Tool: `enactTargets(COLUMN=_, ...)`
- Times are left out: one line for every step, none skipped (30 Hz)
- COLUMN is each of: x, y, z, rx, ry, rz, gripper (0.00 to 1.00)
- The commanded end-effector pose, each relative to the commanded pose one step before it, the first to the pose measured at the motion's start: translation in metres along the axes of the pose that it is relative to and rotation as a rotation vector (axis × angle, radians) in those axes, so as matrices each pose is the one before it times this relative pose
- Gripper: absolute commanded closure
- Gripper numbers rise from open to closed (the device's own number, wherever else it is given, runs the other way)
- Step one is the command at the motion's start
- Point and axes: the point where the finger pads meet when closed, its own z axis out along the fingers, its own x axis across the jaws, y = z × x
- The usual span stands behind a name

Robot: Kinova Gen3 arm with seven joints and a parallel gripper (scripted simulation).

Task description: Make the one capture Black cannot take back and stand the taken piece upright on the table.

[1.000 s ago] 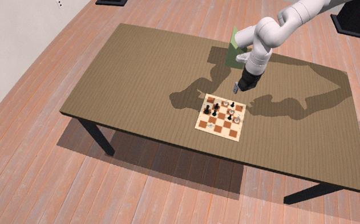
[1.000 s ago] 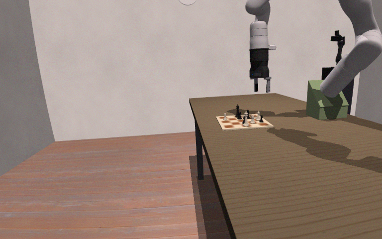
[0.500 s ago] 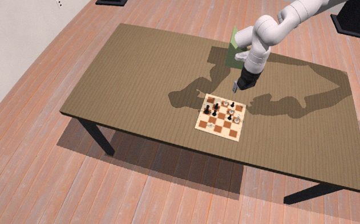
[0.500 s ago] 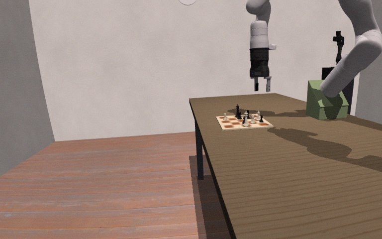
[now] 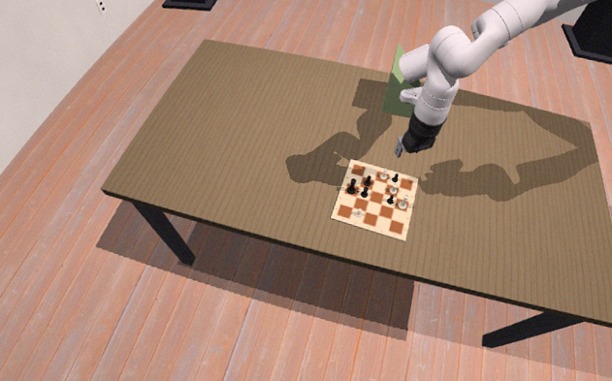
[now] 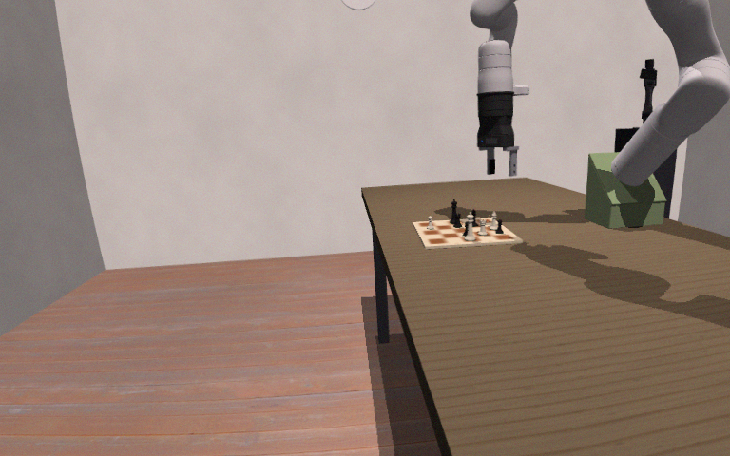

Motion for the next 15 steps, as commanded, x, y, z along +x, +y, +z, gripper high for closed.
enactTargets(x=0.00025, y=-0.00031, z=0.00101, rx=0.00192, ry=0.00147, rz=0.00488, gripper=0.00)
enactTargets(x=0.00034, y=-0.00029, z=0.00073, rx=-0.00005, ry=0.00099, rz=0.01993, gripper=0.00)
enactTargets(x=0.00037, y=-0.00032, z=0.00081, rx=-0.00003, ry=0.00107, rz=0.02232, gripper=0.00)
enactTargets(x=0.00039, y=-0.00035, z=0.00090, rx=-0.00001, ry=0.00114, rz=0.02469, gripper=0.00)
enactTargets(x=0.00041, y=-0.00038, z=0.00097, rx=0.00002, ry=0.00120, rz=0.02703, gripper=0.00)
enactTargets(x=0.00042, y=-0.00040, z=0.00105, rx=0.00005, ry=0.00124, rz=0.02931, gripper=0.00)
enactTargets(x=0.00042, y=-0.00042, z=0.00112, rx=0.00008, ry=0.00127, rz=0.03153, gripper=0.00)
enactTargets(x=0.00042, y=-0.00043, z=0.00118, rx=0.00011, ry=0.00127, rz=0.03366, gripper=0.00)
enactTargets(x=0.00041, y=-0.00043, z=0.00124, rx=0.00015, ry=0.00126, rz=0.03568, gripper=0.00)
enactTargets(x=0.00040, y=-0.00043, z=0.00129, rx=0.00018, ry=0.00122, rz=0.03758, gripper=0.00)
enactTargets(x=0.00038, y=-0.00043, z=0.00134, rx=0.00021, ry=0.00117, rz=0.03935, gripper=0.00)
enactTargets(x=0.00035, y=-0.00041, z=0.00138, rx=0.00023, ry=0.00109, rz=0.04097, gripper=0.00)
enactTargets(x=0.00032, y=-0.00039, z=0.00141, rx=0.00024, ry=0.00100, rz=0.04243, gripper=0.00)
enactTargets(x=0.00028, y=-0.00035, z=0.00143, rx=0.00024, ry=0.00089, rz=0.04372, gripper=0.00)
enactTargets(x=0.00025, y=-0.00031, z=0.00145, rx=0.00023, ry=0.00076, rz=0.04484, gripper=0.00)
